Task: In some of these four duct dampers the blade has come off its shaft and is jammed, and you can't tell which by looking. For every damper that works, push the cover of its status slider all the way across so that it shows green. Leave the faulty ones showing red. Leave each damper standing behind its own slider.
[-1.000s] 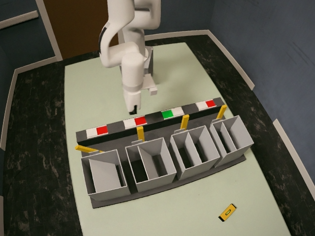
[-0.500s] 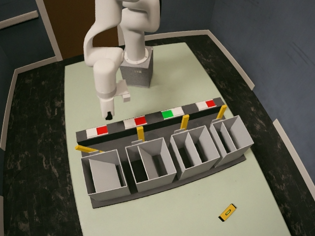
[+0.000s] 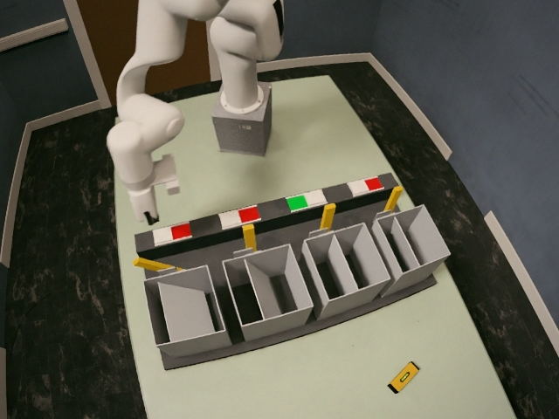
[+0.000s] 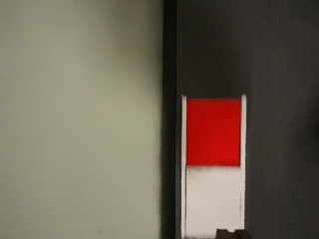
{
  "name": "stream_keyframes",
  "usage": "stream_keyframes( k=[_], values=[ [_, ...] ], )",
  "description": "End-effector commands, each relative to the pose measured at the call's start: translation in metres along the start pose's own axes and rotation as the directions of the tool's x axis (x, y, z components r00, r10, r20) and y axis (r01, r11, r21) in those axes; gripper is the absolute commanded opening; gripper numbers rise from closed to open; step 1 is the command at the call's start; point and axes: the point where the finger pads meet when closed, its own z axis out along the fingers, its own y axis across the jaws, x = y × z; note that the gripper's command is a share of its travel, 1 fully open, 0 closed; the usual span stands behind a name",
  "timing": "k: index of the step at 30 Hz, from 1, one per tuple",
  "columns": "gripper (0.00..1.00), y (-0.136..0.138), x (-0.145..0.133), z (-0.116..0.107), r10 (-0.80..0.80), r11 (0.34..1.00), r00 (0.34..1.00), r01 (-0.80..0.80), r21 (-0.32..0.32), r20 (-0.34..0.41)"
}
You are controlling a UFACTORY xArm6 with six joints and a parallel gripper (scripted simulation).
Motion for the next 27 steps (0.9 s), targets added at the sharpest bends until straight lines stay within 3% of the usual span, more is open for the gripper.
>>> stream_keyframes(
  k=[1,5,17,23,27],
  values=[
    [0.0,0.002,-0.026,0.003,-0.009,1.0,0.998,0.008,-0.025,-0.055],
    [0.0,0.002,-0.039,0.004,-0.01,1.0,0.998,0.008,-0.025,-0.055],
    [0.0,0.002,-0.04,0.005,-0.01,1.0,0.998,0.008,-0.025,-0.055],
    [0.0,0.003,-0.038,0.04,-0.01,1.0,0.998,0.008,-0.026,-0.055],
    [0.0,0.003,-0.037,0.043,-0.009,1.0,0.998,0.008,-0.025,-0.055]
  ],
)
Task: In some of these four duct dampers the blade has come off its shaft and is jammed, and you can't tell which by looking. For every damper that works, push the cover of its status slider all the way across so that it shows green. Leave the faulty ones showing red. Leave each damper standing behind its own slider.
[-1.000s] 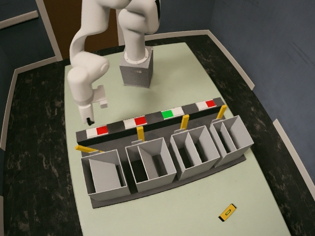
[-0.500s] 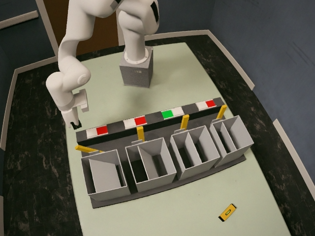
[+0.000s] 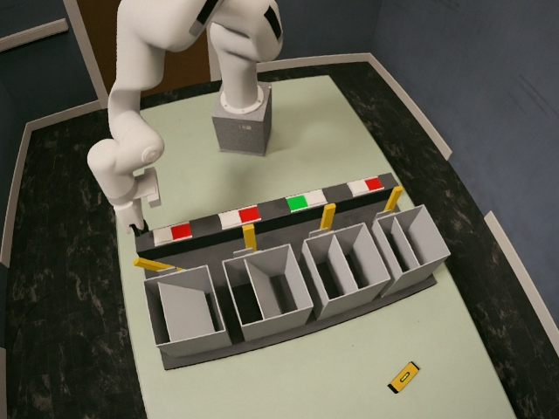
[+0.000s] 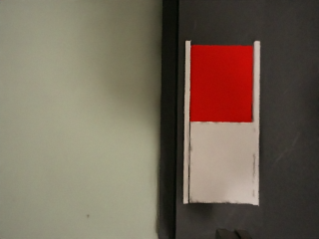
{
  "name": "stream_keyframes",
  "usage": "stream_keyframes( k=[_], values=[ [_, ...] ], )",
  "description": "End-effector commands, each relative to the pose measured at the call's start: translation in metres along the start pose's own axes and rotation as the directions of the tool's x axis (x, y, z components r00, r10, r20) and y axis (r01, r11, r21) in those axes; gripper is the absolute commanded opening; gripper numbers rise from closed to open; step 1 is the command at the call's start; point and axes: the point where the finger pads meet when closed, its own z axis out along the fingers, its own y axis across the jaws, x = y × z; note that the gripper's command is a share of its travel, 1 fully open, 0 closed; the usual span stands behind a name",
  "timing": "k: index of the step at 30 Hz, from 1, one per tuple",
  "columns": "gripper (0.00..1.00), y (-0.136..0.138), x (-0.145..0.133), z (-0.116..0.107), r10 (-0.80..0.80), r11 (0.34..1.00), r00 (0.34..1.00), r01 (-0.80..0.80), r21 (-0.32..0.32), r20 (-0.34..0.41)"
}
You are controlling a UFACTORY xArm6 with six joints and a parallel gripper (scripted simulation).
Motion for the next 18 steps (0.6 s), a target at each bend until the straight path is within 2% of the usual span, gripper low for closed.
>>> stream_keyframes(
  k=[1,18],
  values=[
    [0.0,0.003,-0.0032,0.0039,0.0,1.0,1.0,0.0,-0.007,0.005],
    [0.0,0.003,-0.0032,0.0039,0.0,1.0,1.0,0.0,-0.007,0.005]
  ],
)
